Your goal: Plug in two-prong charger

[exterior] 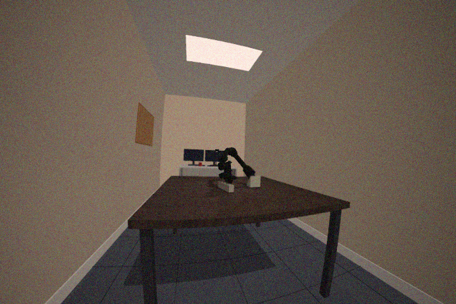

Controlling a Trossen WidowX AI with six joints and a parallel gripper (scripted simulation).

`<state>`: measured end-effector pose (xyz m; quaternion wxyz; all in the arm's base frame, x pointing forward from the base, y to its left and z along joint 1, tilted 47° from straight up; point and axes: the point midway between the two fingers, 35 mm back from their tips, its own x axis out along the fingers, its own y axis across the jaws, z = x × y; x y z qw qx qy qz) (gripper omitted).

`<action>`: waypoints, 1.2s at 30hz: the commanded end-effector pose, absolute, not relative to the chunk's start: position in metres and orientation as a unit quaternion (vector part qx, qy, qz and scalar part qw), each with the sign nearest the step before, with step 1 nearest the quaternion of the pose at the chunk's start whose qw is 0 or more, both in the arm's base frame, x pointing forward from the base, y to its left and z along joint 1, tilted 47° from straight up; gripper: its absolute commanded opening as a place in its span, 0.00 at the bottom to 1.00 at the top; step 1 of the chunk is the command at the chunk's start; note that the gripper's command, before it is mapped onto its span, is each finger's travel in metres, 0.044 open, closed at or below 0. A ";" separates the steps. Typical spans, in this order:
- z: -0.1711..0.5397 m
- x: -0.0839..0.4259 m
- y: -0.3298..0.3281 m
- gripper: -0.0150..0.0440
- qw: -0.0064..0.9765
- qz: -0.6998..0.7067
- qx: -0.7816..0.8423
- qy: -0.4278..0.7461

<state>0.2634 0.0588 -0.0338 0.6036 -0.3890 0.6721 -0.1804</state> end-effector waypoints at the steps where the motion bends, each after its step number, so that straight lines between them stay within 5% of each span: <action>1: -0.035 0.271 0.059 0.25 0.616 -0.183 -0.383 0.664; 36: -0.033 0.270 0.060 0.25 0.616 -0.183 -0.383 0.664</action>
